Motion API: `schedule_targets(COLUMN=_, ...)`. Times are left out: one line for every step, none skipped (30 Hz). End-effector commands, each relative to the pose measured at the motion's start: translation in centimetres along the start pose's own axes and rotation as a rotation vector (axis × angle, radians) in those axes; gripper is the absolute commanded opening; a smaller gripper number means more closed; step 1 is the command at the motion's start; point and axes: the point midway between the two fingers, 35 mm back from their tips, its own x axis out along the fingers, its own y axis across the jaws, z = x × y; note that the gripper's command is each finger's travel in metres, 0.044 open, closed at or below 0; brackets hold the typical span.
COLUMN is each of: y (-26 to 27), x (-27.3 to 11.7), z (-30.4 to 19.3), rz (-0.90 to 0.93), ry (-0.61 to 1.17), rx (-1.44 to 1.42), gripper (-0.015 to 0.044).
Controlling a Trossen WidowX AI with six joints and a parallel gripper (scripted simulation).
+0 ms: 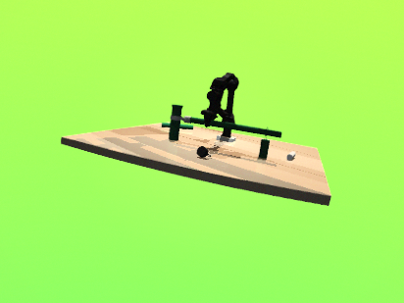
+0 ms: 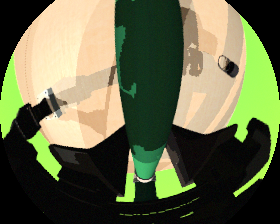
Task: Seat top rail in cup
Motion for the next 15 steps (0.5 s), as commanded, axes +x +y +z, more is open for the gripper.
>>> schedule_targets(y=0.00, x=-0.01, z=0.02, rz=0.000, ry=0.000, rx=0.000, gripper=0.0000)
schedule_targets(y=0.00, x=-0.01, z=0.02, rz=0.000, ry=0.000, rx=0.000, gripper=0.0000)
schedule_targets(y=0.00, x=-0.01, z=0.02, rz=0.000, ry=0.000, rx=0.000, gripper=0.0000)
schedule_targets(y=0.00, x=-0.01, z=0.02, rz=0.000, ry=0.000, rx=0.000, gripper=0.0000)
schedule_targets(y=0.00, x=-0.01, z=0.02, rz=0.000, ry=0.000, rx=0.000, gripper=0.0026)
schedule_targets(y=0.00, x=-0.01, z=0.02, rz=0.000, ry=0.000, rx=0.000, gripper=0.0053)
schedule_targets(y=0.00, x=-0.01, z=0.02, rz=0.000, ry=0.000, rx=0.000, gripper=0.0079)
schedule_targets(y=0.00, x=-0.01, z=0.02, rz=0.000, ry=0.000, rx=0.000, gripper=0.0105)
schedule_targets(y=0.00, x=-0.01, z=0.02, rz=0.000, ry=0.000, rx=0.000, gripper=0.0131)
schedule_targets(y=0.00, x=-0.01, z=0.02, rz=0.000, ry=0.000, rx=0.000, gripper=0.0157)
schedule_targets(y=0.00, x=-0.01, z=0.02, rz=0.000, ry=0.000, rx=0.000, gripper=0.0184)
schedule_targets(y=0.00, x=-0.01, z=0.02, rz=0.000, ry=0.000, rx=0.000, gripper=0.0210)
schedule_targets(y=0.00, x=-0.01, z=0.02, rz=0.000, ry=0.000, rx=0.000, gripper=0.0236)
schedule_targets(y=-0.01, x=-0.07, z=0.06, rz=0.000, ry=0.000, rx=0.000, gripper=0.0263)
schedule_targets(y=-0.02, x=-0.18, z=0.13, rz=0.000, ry=0.000, rx=0.000, gripper=0.0289)
